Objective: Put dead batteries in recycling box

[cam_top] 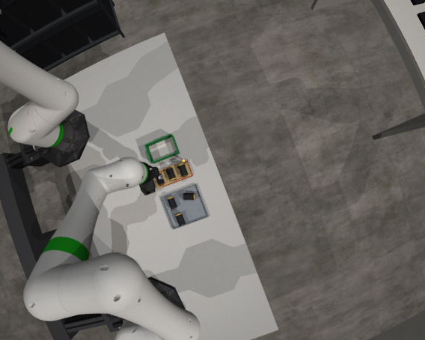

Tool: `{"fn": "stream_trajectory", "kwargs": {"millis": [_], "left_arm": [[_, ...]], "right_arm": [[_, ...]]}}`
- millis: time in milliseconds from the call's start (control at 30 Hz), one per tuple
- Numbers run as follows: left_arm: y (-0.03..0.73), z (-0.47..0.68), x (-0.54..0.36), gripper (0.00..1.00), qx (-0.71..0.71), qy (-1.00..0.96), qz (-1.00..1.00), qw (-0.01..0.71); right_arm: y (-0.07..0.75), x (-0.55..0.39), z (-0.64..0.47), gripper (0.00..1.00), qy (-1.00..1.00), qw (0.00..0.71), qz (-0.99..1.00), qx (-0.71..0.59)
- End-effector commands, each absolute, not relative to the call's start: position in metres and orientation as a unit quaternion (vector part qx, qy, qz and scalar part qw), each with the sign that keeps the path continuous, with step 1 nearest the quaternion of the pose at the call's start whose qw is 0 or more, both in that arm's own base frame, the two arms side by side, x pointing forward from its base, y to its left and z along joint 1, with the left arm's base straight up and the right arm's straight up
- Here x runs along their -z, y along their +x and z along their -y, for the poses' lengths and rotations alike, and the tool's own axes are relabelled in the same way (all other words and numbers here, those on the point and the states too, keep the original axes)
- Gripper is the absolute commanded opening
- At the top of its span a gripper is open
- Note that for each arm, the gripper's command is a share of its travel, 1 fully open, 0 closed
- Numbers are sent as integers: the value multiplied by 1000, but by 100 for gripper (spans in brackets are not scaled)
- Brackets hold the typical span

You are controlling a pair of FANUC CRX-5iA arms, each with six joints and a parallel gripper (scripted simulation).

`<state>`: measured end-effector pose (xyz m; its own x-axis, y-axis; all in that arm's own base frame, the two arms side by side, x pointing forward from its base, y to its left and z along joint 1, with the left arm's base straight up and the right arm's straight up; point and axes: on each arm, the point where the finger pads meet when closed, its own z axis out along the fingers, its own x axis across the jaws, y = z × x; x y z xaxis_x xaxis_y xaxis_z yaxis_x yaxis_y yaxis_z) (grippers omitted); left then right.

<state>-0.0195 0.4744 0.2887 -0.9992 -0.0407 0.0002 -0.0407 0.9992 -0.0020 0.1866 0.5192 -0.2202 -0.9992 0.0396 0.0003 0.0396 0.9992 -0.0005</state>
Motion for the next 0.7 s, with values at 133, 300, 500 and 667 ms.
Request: {"fn": "stream_trajectory", "kwargs": {"millis": [133,300,500,667], "left_arm": [[-19,-475,-290,100,0,20,1000,0],[-19,-475,-290,100,0,20,1000,0],[-19,-475,-290,100,0,20,1000,0],[-19,-475,-290,100,0,20,1000,0]], "right_arm": [[187,224,-520,90,-20,0,1000,1],[187,246,-520,90,-20,0,1000,1],[187,254,-520,90,-20,0,1000,1],[187,255,-520,90,-20,0,1000,1]]}}
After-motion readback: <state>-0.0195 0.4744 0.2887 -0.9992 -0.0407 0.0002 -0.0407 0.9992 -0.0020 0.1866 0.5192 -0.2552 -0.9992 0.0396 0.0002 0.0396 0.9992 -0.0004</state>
